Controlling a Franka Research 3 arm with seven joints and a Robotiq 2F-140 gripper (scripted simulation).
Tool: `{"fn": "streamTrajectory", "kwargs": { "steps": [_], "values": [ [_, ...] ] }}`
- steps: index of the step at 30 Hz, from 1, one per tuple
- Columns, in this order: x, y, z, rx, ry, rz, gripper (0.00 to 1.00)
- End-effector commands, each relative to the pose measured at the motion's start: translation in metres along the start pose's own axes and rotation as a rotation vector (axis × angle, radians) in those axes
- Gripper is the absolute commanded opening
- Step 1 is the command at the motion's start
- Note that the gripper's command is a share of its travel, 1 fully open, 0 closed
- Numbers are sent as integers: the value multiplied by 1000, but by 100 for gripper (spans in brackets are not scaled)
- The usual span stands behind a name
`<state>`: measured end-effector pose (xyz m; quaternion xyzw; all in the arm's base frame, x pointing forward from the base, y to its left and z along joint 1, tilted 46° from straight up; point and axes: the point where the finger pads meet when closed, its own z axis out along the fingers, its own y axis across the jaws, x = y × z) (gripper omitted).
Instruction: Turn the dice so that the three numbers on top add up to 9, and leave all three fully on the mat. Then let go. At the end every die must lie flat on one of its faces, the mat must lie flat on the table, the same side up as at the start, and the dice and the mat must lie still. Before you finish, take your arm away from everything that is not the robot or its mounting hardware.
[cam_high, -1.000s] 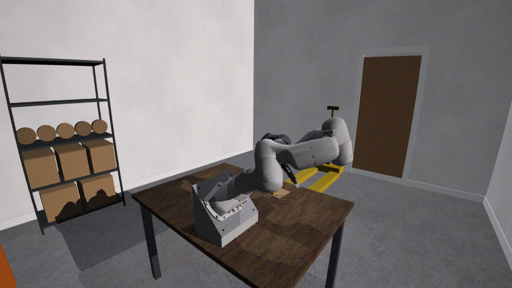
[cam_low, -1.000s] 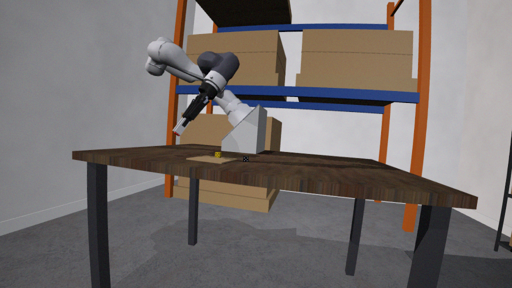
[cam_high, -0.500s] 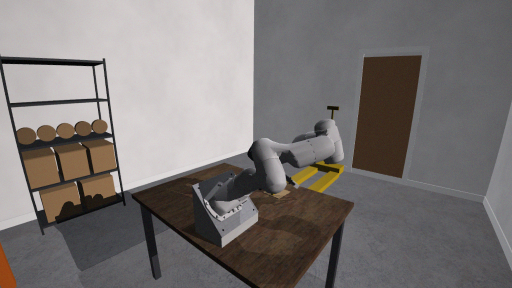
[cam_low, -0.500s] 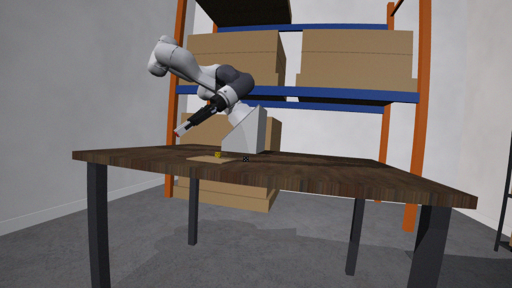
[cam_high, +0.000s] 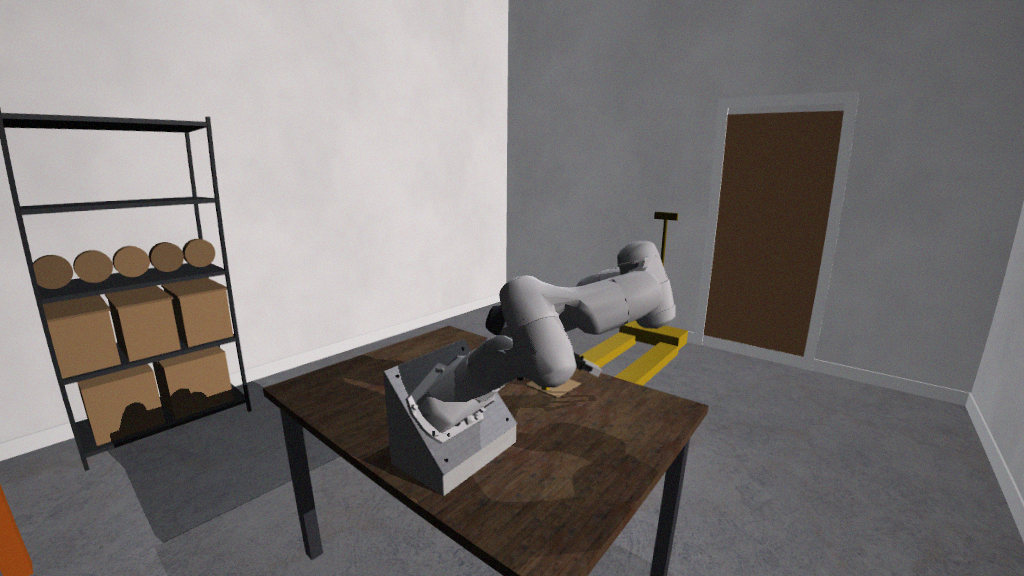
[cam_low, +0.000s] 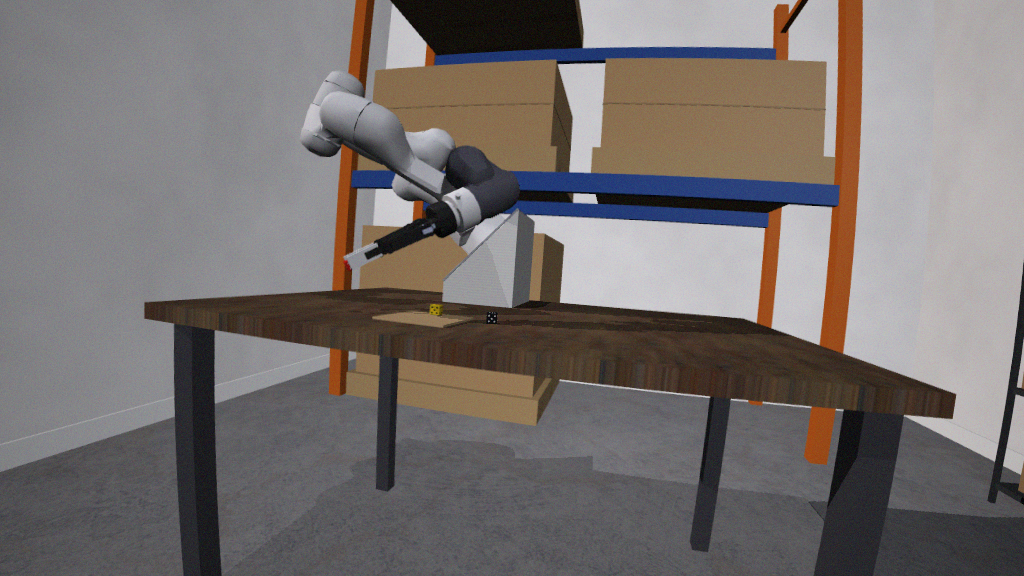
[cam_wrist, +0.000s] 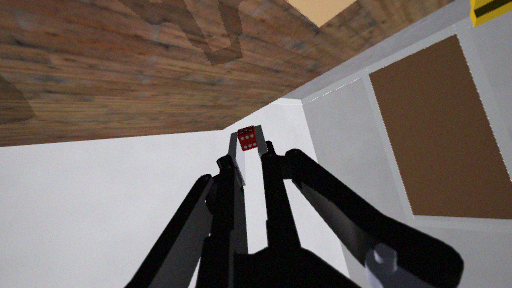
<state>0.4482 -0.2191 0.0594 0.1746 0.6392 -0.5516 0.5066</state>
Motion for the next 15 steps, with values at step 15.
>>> {"fn": "streamTrajectory", "kwargs": {
  "steps": [15],
  "values": [
    [32, 0, 22, 10, -21, 45, 9]
  ]
}}
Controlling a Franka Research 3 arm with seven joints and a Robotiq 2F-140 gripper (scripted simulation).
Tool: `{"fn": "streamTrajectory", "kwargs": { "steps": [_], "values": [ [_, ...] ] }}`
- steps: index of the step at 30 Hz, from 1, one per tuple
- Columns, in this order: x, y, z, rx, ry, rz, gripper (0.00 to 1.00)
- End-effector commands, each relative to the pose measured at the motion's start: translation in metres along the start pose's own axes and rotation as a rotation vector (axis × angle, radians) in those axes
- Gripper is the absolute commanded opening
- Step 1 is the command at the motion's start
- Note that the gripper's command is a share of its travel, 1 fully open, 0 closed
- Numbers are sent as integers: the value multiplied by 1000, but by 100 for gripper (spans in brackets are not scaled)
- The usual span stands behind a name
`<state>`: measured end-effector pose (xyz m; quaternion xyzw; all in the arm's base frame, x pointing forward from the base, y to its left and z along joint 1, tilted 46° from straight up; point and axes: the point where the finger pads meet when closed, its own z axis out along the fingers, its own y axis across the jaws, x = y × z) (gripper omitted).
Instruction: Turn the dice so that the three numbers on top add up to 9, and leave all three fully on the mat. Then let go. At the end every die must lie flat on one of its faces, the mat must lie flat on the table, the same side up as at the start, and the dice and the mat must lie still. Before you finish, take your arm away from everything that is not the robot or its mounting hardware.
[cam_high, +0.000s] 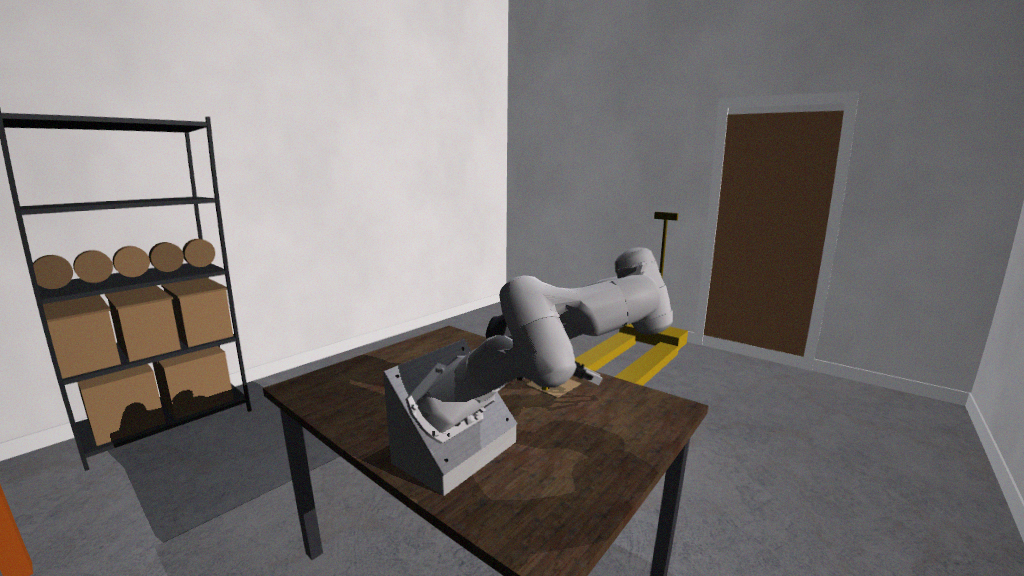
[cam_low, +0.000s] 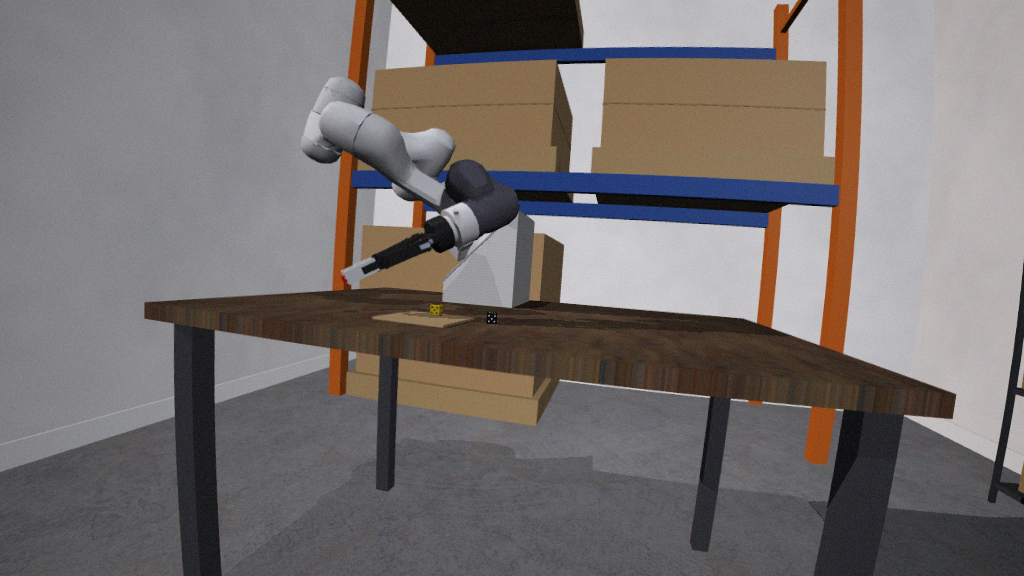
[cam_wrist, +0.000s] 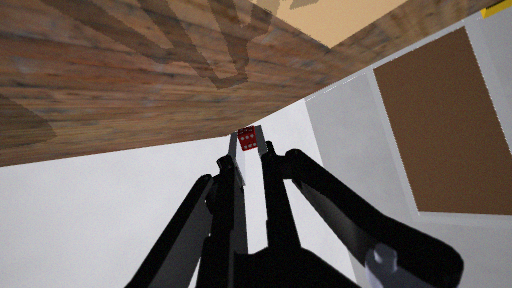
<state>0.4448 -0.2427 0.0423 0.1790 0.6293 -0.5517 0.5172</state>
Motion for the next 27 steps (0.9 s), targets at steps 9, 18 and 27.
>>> {"fn": "streamTrajectory", "kwargs": {
  "steps": [9, 18, 27],
  "values": [
    [31, 2, 17, -2, -2, 25, 9],
    [35, 2, 19, -2, -2, 25, 9],
    [35, 2, 19, -2, -2, 25, 9]
  ]
}}
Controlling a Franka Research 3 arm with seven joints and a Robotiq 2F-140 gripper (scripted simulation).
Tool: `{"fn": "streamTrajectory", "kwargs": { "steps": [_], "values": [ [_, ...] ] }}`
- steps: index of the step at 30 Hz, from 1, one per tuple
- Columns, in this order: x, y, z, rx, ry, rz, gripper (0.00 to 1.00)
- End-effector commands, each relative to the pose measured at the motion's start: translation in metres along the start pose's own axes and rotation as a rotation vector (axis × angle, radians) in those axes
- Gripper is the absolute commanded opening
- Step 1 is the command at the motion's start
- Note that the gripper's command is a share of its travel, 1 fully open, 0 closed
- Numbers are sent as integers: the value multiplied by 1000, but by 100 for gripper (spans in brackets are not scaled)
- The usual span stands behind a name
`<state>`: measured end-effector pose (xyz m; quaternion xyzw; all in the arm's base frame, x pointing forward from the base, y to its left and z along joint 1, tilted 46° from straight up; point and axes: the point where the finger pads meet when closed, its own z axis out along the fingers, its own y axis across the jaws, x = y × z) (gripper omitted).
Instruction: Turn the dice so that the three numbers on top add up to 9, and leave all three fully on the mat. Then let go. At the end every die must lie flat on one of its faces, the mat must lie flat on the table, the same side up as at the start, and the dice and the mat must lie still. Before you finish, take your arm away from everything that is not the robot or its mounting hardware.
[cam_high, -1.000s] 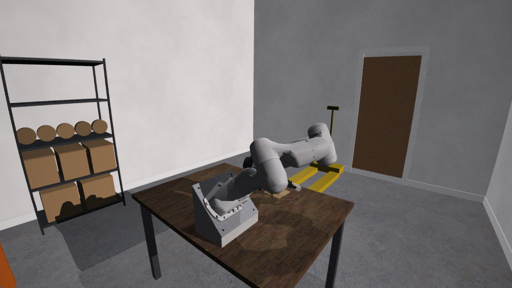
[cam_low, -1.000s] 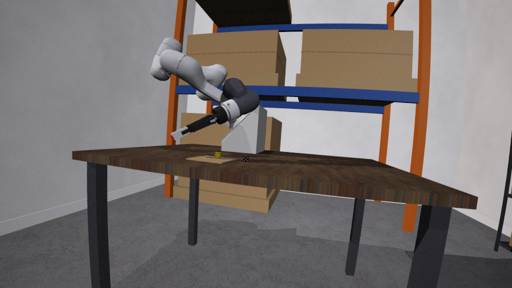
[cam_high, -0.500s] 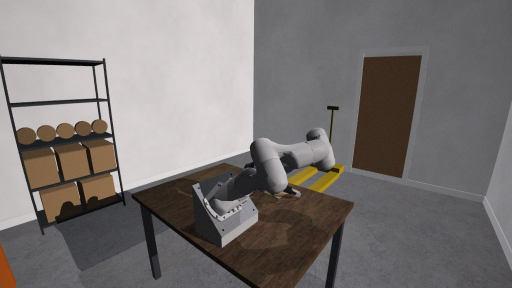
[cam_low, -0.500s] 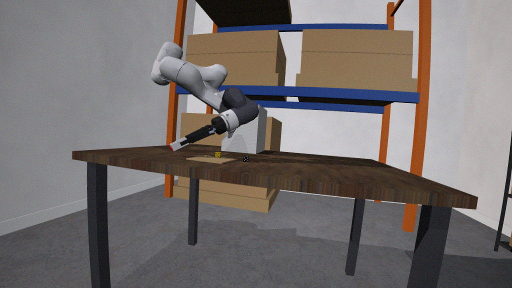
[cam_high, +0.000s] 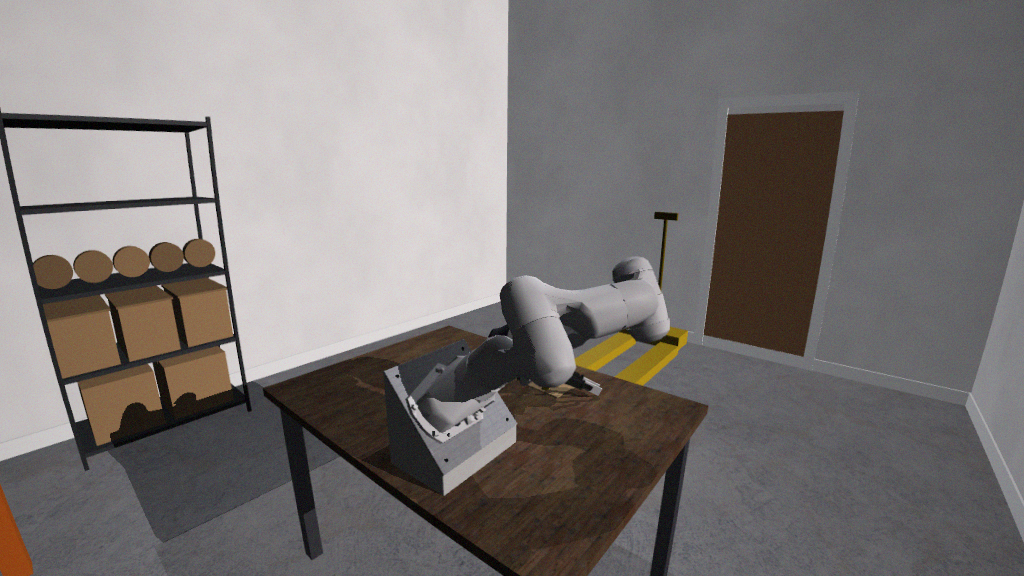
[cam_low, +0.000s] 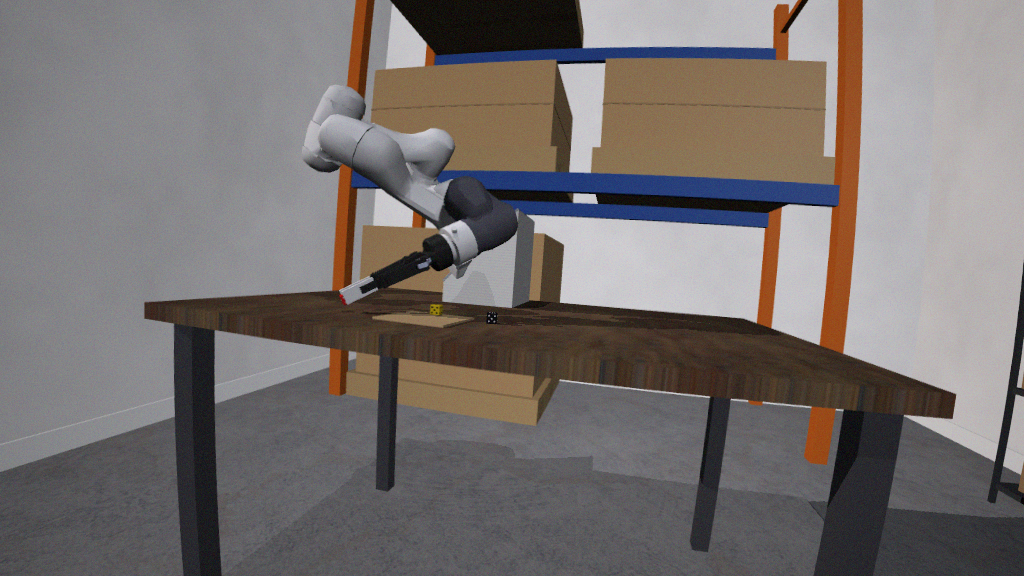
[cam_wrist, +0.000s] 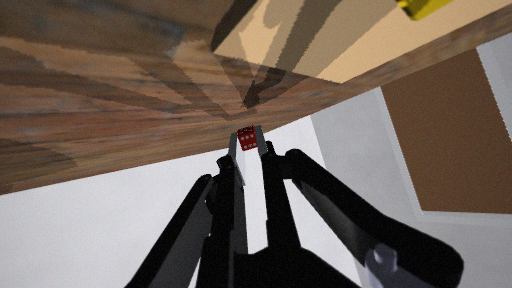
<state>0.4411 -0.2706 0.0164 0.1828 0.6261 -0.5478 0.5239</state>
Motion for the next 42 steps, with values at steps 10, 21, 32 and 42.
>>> {"fn": "streamTrajectory", "kwargs": {
  "steps": [10, 21, 32, 42],
  "values": [
    [2, 1, 0, -2, 4, 7, 9],
    [2, 1, 0, -2, 4, 7, 9],
    [3, 1, 1, -2, 4, 7, 9],
    [7, 1, 3, -2, 4, 7, 9]
  ]
}}
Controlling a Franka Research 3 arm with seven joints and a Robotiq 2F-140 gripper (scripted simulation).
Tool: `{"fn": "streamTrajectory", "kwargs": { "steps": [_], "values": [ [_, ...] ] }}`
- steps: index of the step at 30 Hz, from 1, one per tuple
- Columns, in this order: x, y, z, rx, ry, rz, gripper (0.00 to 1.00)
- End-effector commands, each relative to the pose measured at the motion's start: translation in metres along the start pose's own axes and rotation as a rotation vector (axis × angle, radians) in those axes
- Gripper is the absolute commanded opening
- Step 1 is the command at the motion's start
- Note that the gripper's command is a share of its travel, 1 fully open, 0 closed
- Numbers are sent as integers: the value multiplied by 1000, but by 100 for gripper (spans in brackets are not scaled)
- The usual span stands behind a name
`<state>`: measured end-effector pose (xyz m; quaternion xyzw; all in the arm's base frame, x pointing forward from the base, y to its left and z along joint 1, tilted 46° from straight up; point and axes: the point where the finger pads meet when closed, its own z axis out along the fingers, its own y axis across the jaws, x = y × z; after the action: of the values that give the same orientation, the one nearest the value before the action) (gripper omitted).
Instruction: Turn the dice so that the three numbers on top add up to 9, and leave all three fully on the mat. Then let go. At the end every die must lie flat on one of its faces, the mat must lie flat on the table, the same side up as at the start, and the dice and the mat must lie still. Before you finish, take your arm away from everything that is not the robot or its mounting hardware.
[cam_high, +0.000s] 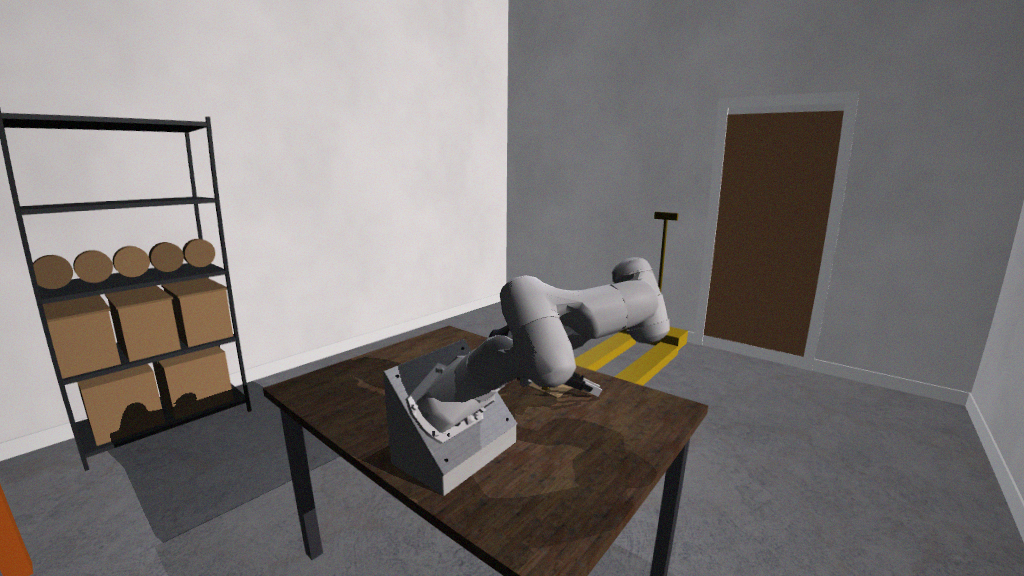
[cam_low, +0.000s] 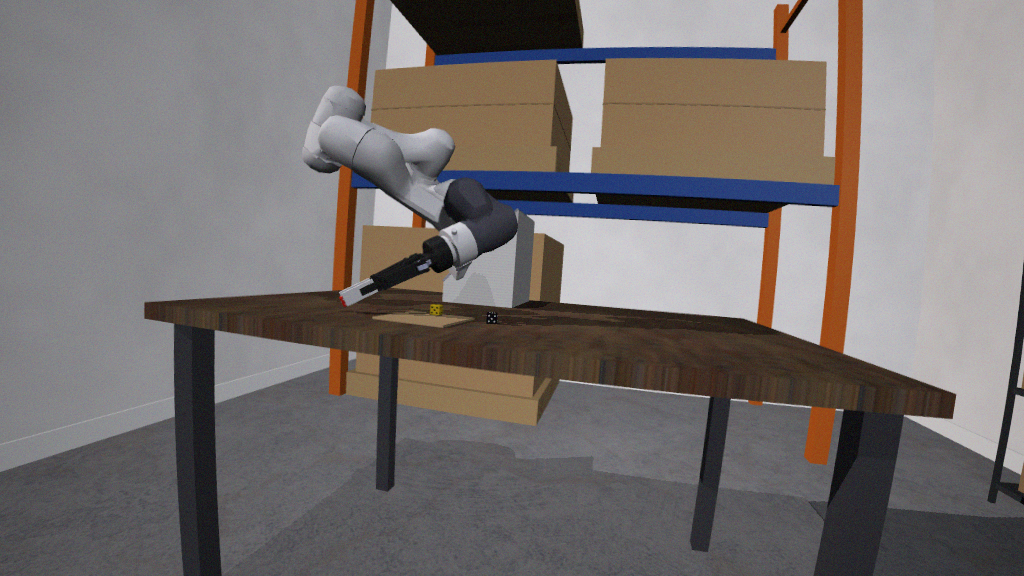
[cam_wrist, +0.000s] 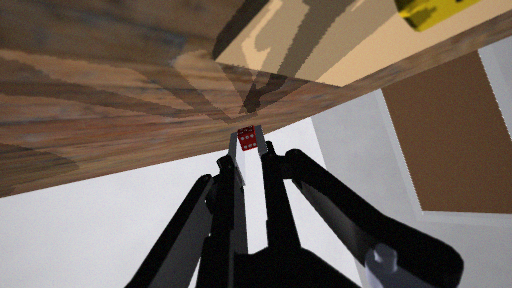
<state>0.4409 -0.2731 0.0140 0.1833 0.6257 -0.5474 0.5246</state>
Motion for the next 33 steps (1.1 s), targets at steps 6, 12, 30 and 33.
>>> {"fn": "streamTrajectory", "kwargs": {
  "steps": [6, 12, 30, 33],
  "values": [
    [8, 1, 3, -2, 5, 6, 9],
    [10, 1, 4, -2, 5, 6, 9],
    [11, 1, 5, -2, 5, 6, 9],
    [11, 1, 5, -2, 5, 6, 9]
  ]
}}
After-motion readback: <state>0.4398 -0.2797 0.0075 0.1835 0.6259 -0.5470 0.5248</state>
